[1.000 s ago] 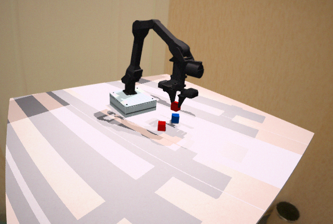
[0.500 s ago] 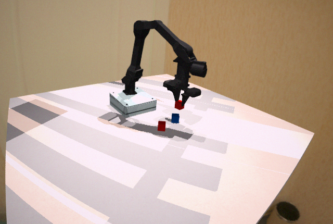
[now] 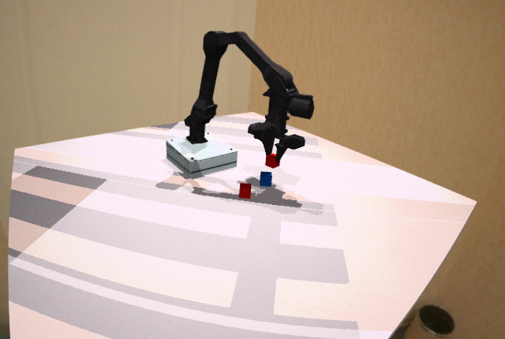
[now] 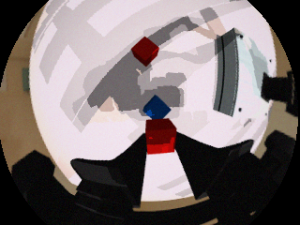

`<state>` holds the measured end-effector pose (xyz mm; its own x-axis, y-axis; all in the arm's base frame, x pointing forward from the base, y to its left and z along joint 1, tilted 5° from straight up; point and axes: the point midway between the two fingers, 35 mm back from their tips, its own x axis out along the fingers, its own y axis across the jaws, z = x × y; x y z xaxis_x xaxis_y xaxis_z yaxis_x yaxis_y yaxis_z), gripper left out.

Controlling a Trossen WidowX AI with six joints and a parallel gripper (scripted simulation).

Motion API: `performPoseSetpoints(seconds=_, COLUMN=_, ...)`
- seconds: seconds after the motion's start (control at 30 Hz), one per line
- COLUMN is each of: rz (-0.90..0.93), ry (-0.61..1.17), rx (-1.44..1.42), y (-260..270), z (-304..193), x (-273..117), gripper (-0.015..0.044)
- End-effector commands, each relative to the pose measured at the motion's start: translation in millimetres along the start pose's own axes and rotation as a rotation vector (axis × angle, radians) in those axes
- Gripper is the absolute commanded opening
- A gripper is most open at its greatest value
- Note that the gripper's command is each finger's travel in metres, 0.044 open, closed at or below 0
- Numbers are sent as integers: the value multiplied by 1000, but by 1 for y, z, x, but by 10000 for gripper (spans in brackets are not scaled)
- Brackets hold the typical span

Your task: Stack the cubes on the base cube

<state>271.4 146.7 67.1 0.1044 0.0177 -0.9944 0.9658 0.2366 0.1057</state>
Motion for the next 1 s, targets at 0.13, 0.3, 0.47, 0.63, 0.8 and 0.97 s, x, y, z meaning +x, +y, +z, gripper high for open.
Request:
performPoseSetpoints(seconds=0.13, rz=-4, ry=-6, rx=10, y=-2, z=1, x=19, gripper=105)
performPoseSetpoints(seconds=0.3, rz=-4, ry=-6, rx=10, y=-2, z=1, x=21, gripper=105)
performPoseSetpoints(seconds=0.47, rz=-4, ry=-6, rx=10, y=-2, z=1, x=21, gripper=105)
performPoseSetpoints(seconds=0.63, rz=-4, ry=-6, rx=7, y=-2, z=1, x=22, gripper=105)
performPoseSetpoints(seconds=0.8, rz=-4, ry=-6, rx=7, y=-2, z=1, x=22, gripper=105)
performPoseSetpoints(seconds=0.97, rz=-4, ry=-6, rx=7, y=-2, z=1, x=22, gripper=105)
